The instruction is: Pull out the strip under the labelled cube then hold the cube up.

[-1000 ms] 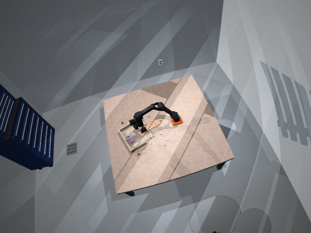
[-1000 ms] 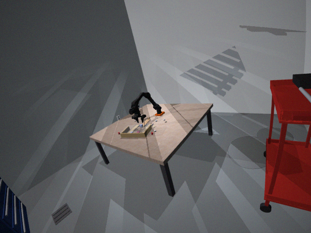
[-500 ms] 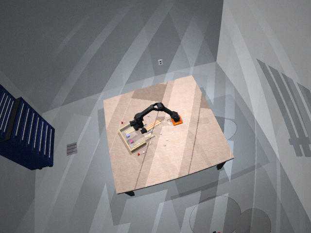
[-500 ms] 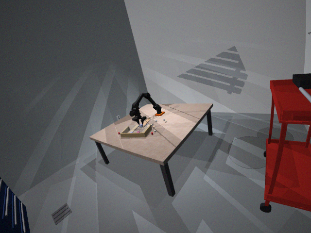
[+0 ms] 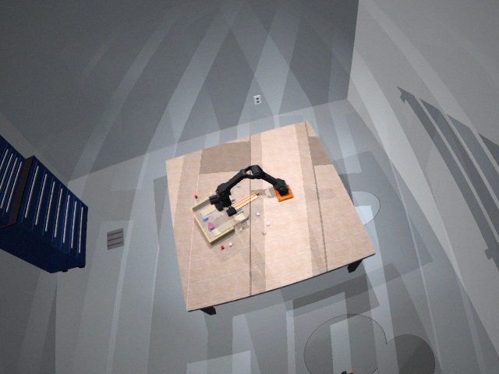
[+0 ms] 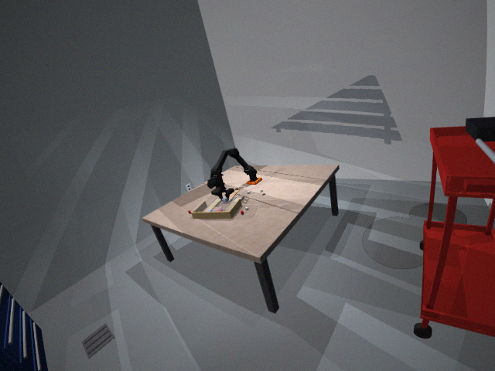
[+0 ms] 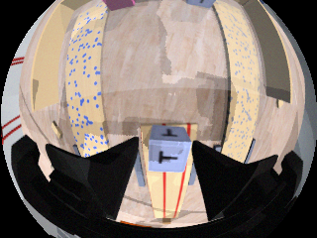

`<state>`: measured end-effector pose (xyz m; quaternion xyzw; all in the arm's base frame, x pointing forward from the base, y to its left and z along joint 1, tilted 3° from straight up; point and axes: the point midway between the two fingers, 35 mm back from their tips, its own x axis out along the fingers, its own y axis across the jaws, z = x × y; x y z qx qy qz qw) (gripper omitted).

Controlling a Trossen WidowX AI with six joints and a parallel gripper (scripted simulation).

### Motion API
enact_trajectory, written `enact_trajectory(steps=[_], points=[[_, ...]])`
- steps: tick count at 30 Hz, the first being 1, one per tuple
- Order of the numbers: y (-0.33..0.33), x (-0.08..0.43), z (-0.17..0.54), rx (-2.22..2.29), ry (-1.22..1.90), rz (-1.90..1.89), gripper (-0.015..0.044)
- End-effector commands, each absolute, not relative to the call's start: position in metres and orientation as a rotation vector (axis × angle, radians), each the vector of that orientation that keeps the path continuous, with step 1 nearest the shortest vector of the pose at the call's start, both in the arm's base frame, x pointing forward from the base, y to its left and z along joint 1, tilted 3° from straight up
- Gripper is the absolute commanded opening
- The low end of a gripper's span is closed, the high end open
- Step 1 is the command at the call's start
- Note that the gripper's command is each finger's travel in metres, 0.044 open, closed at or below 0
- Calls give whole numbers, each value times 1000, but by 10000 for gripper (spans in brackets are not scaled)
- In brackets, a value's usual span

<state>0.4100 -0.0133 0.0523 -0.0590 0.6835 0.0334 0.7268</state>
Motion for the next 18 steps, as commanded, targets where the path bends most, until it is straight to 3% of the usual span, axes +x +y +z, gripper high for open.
enact_trajectory(steps=[1,5,12,16,18], points=[[-14,410,50,-135,1507,69,250],[-13,410,51,-130,1508,74,145],[-13,410,51,-130,1508,74,98],[-13,407,53,-130,1508,73,0],[-13,401,58,-131,1508,73,0]])
